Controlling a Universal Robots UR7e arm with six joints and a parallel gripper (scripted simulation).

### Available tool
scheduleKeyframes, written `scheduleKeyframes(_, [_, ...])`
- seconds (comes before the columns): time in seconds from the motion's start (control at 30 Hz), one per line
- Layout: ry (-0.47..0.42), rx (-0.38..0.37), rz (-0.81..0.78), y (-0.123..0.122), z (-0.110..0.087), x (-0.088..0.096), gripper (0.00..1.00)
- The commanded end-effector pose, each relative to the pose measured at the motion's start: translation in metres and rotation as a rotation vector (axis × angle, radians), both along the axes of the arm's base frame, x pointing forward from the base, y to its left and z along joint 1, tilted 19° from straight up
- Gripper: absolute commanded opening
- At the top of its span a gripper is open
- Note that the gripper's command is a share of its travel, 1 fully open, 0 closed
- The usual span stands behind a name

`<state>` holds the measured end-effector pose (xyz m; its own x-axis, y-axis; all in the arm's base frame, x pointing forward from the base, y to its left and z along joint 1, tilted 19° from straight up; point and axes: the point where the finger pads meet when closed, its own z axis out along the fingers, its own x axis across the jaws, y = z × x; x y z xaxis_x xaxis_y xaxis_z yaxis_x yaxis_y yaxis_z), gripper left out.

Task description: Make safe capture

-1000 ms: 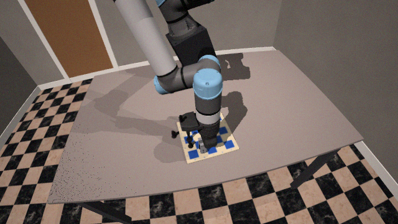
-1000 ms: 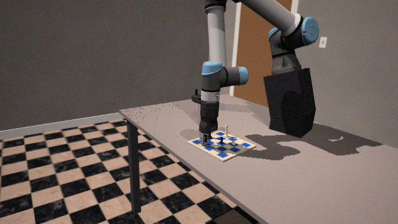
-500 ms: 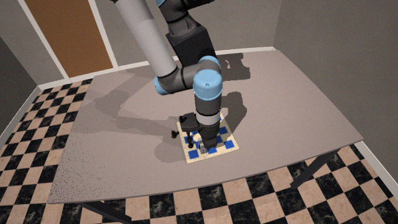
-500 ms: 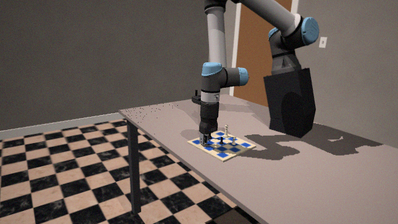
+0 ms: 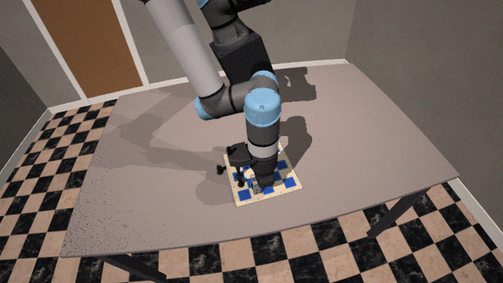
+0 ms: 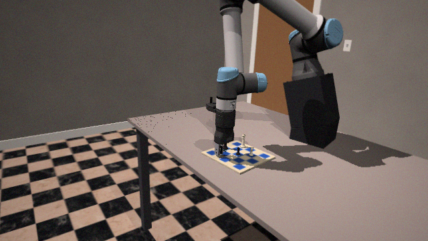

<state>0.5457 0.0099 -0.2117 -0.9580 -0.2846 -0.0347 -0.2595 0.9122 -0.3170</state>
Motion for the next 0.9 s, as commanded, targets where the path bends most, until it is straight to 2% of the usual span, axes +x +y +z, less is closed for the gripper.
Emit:
scheduleKeyframes(0.0, [-0.002,0.000,0.000,0.0002,0.0006,0.0005,0.00])
scheduleKeyframes(0.67, [-0.002,0.000,0.000,0.0002,0.0006,0.0005,0.00])
scheduleKeyframes(0.7, [-0.002,0.000,0.000,0.0002,0.0006,0.0005,0.15])
scheduleKeyframes(0.77, [-0.002,0.000,0.000,0.0002,0.0006,0.0005,0.15])
scheduleKeyframes(0.8, [-0.002,0.000,0.000,0.0002,0.0006,0.0005,0.29])
scheduleKeyframes(0.87, [-0.002,0.000,0.000,0.0002,0.0006,0.0005,0.29])
